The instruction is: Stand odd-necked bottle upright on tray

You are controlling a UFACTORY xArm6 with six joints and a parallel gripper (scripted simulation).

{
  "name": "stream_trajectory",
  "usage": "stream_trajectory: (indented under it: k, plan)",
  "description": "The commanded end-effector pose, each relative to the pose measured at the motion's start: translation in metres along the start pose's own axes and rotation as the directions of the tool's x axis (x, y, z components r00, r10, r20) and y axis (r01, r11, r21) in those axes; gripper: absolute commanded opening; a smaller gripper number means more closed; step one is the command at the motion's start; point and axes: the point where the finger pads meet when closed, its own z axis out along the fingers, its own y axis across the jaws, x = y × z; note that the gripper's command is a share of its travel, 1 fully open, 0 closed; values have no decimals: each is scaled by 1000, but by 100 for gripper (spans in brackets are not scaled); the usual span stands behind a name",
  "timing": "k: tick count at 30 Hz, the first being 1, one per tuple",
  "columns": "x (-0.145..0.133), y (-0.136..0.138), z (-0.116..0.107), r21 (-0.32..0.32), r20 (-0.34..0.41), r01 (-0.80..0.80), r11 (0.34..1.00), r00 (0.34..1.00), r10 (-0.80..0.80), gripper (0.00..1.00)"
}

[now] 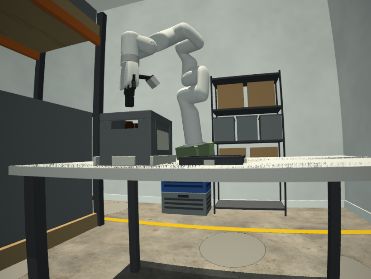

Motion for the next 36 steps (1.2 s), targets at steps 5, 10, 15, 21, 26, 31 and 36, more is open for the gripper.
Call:
stream_trajectory:
  k: [5,10,15,21,26,31,36]
  plan:
    - [-1,0,-2,-1,4,0,1000,1000,0,0]
    - [-1,0,-2,-1,4,0,1000,1000,0,0]
    - [-1,0,-2,-1,4,0,1000,1000,0,0]
    - [30,33,-2,-1,3,0,1000,1000,0,0]
    - [51,51,-1,-1,3,0,1000,1000,0,0]
    - [66,63,-1,-2,4,0,1000,1000,0,0]
    - [66,63,-1,-2,4,0,1000,1000,0,0]
